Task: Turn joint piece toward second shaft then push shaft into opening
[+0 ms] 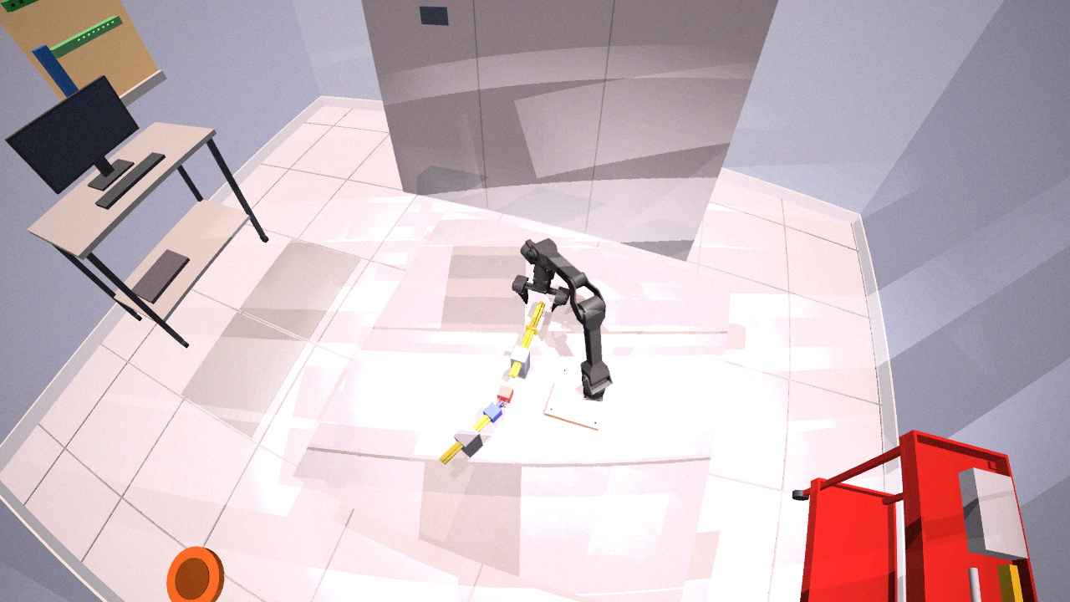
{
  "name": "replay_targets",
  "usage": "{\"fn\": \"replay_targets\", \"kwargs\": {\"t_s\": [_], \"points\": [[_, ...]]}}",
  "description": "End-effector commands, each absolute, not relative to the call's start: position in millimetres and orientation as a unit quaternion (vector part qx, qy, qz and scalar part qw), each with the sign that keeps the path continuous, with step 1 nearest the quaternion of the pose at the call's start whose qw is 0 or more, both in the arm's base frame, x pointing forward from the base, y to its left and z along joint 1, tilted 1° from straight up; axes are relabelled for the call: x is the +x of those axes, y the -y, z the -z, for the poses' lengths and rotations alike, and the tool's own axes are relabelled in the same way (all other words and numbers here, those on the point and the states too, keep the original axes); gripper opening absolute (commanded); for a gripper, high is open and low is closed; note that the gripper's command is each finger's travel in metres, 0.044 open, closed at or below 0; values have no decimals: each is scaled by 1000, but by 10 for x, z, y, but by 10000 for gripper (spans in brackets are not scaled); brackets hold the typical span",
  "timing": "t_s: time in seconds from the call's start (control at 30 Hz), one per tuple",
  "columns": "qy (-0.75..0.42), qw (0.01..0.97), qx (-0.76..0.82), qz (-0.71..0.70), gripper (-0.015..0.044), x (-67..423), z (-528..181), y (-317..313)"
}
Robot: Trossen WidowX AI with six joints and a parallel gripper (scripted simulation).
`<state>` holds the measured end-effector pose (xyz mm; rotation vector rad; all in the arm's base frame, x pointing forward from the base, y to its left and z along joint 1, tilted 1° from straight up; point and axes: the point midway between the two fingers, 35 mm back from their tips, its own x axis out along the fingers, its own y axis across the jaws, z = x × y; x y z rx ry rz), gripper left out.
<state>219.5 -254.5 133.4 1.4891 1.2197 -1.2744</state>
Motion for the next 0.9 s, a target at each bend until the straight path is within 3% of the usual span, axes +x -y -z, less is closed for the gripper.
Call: {"fn": "replay_targets", "kwargs": {"t_s": [0.0, 0.87], "points": [[-485, 410, 540, 552, 440, 2225, -1154, 2530], [-482, 416, 511, 577, 440, 2219, -827, 2519]]}}
